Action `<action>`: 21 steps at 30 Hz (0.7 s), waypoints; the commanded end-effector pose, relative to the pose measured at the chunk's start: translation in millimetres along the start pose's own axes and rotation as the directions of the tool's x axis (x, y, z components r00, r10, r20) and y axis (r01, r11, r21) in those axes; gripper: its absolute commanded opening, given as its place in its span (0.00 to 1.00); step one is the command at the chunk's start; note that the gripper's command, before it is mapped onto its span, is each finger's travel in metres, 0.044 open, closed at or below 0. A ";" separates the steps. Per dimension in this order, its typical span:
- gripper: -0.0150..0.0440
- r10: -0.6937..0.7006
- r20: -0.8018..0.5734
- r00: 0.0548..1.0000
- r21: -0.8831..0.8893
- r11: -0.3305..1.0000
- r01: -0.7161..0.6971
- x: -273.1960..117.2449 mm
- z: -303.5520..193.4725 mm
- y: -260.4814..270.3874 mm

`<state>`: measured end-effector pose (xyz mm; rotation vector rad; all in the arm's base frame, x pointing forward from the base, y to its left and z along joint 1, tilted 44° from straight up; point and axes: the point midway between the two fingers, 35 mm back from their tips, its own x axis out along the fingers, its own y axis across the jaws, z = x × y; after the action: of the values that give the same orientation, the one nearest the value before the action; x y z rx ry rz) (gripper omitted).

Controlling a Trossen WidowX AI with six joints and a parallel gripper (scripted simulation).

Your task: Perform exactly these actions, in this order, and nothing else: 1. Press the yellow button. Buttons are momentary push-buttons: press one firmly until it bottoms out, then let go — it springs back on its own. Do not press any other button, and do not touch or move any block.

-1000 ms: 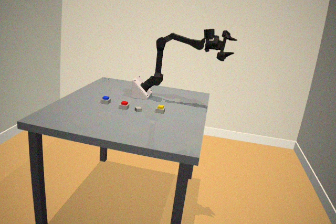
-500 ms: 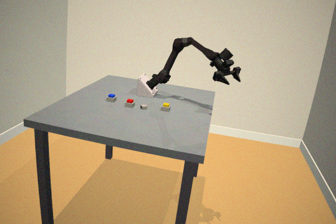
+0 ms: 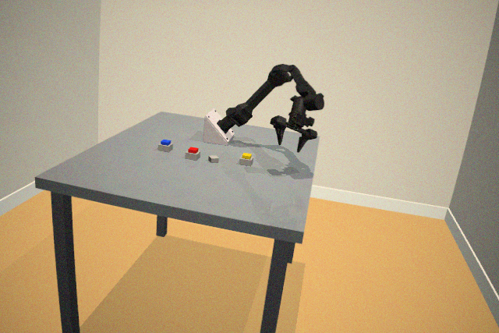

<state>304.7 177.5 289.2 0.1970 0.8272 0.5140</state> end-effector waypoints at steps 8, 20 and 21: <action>0.93 0.163 -0.448 0.879 0.339 0.941 -0.001 -4.1 -83.5 -122.2; 0.93 0.317 -0.434 0.843 0.525 0.850 -0.049 -22.2 -97.3 -142.8; 0.93 0.317 -0.434 0.843 0.525 0.850 -0.049 -22.2 -97.3 -142.8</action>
<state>271.6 41.0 189.1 0.6289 1.4596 0.5277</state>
